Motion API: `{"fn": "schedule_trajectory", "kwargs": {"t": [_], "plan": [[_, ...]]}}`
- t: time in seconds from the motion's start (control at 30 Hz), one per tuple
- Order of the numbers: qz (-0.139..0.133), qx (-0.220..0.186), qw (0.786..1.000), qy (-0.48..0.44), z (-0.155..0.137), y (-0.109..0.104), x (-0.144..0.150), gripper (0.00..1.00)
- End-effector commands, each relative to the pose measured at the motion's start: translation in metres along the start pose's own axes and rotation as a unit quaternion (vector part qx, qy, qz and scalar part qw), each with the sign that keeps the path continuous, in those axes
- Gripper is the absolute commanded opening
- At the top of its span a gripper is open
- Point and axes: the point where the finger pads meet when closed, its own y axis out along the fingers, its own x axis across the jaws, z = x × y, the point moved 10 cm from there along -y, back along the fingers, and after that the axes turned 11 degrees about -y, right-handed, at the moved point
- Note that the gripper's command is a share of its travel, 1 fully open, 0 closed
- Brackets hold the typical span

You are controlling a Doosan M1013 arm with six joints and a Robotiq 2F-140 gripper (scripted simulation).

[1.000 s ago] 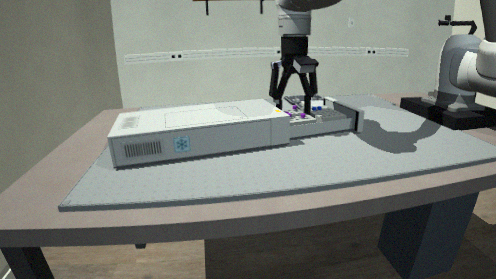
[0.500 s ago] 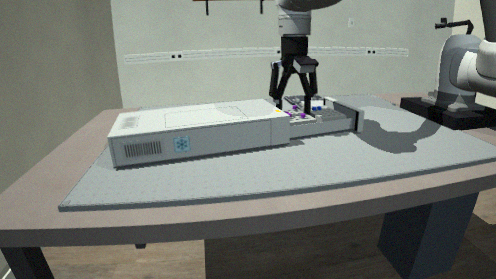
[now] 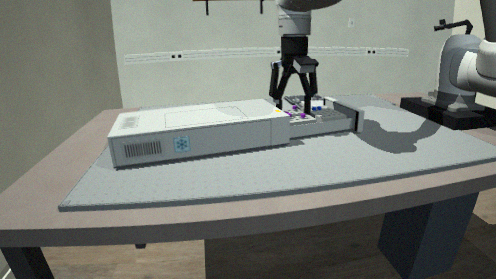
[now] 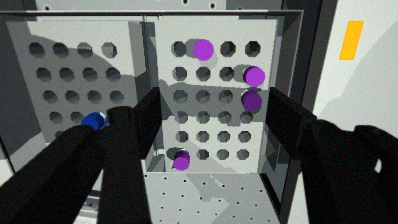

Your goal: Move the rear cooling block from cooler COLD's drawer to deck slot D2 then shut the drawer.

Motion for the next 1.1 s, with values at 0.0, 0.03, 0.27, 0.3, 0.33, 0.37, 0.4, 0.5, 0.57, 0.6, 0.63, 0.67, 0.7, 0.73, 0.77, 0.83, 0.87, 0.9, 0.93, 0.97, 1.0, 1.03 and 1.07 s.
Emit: {"fn": "schedule_trajectory", "kwargs": {"t": [0.0, 0.03, 0.27, 0.3, 0.33, 0.37, 0.4, 0.5, 0.57, 0.6, 0.63, 0.67, 0.7, 0.73, 0.77, 0.83, 0.87, 0.9, 0.93, 0.97, 1.0, 1.03, 1.07], "plan": [[0.0, 0.001, 1.0, 0.001, -0.002, 0.0, -0.002, 0.1], [0.0, 0.001, 1.0, 0.001, -0.002, -0.001, -0.002, 0.1], [0.0, 0.001, 1.0, 0.001, -0.002, -0.004, -0.001, 0.1], [0.0, 0.001, 1.0, 0.001, -0.002, -0.005, -0.001, 0.1], [0.0, 0.001, 1.0, 0.001, -0.002, -0.005, -0.001, 0.1], [0.0, 0.001, 1.0, 0.001, -0.002, -0.006, -0.001, 0.1], [-0.001, 0.001, 1.0, 0.001, -0.002, -0.006, -0.001, 0.1], [-0.001, 0.001, 1.0, 0.001, -0.002, -0.007, 0.0, 0.1], [-0.002, 0.001, 1.0, 0.001, -0.002, -0.008, 0.0, 0.1], [-0.001, 0.001, 1.0, 0.001, -0.002, -0.008, 0.0, 0.1], [-0.001, 0.001, 1.0, 0.001, -0.002, -0.009, 0.0, 0.1], [-0.001, 0.001, 1.0, 0.001, -0.002, -0.009, 0.0, 0.1], [-0.001, 0.001, 1.0, 0.001, -0.002, -0.009, 0.0, 0.1], [-0.001, 0.001, 1.0, 0.001, -0.002, -0.009, 0.0, 0.1], [-0.002, 0.001, 1.0, 0.001, -0.002, -0.009, 0.0, 0.1], [-0.001, 0.001, 1.0, 0.001, -0.002, -0.01, 0.0, 0.1], [-0.001, 0.001, 1.0, 0.001, -0.002, -0.011, 0.0, 0.1], [-0.001, 0.001, 1.0, 0.001, -0.002, -0.011, 0.0, 0.1], [-0.001, 0.001, 1.0, 0.001, -0.002, -0.011, 0.0, 0.1], [-0.001, 0.001, 1.0, 0.001, -0.002, -0.012, 0.0, 0.1], [-0.001, 0.001, 1.0, 0.001, -0.002, -0.012, 0.0, 0.1], [-0.001, 0.001, 1.0, 0.001, -0.002, -0.012, 0.0, 0.1], [-0.001, 0.001, 1.0, 0.001, -0.002, -0.012, 0.0, 0.1]]}}
